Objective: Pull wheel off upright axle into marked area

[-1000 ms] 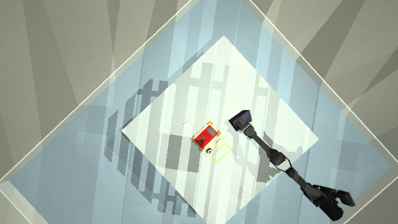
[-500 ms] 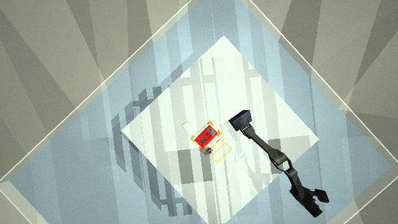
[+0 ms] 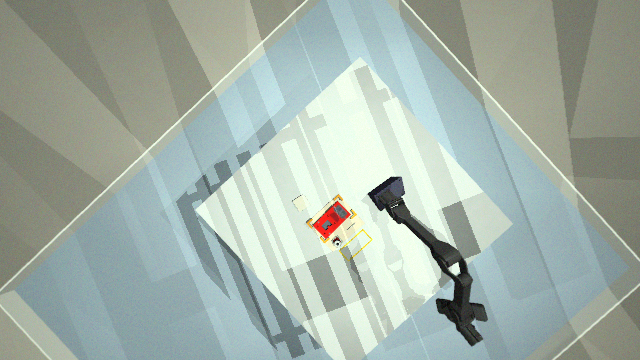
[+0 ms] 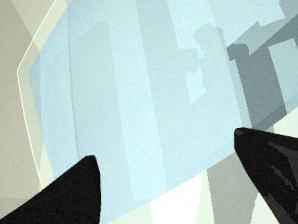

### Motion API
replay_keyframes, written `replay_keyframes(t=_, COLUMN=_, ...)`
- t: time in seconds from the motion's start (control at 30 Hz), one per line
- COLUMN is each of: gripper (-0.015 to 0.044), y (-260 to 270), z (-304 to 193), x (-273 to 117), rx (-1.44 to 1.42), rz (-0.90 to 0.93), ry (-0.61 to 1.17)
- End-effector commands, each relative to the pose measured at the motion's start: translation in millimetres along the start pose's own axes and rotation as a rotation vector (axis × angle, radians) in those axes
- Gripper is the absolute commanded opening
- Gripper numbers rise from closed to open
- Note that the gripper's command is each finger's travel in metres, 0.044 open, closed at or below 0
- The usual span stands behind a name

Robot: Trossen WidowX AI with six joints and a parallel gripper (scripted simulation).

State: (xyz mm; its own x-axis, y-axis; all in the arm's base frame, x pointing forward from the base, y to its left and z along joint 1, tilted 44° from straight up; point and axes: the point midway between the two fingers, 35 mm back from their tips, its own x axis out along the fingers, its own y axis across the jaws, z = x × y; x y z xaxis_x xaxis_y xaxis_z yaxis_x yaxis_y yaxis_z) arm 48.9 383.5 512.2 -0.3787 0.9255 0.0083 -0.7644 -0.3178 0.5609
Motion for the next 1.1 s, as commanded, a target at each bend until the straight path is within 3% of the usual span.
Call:
replay_keyframes(t=0.0, gripper=0.0300, y=-59, z=0, x=-7, rx=0.026, rz=-0.125, ry=-0.005)
replay_keyframes(t=0.5, gripper=0.0300, y=-213, z=-15, x=-85, rx=0.117, rz=-0.497, ry=0.023)
replay_keyframes(t=1.07, gripper=0.0300, y=-338, z=-79, x=-230, rx=0.317, rz=-0.822, ry=0.100)
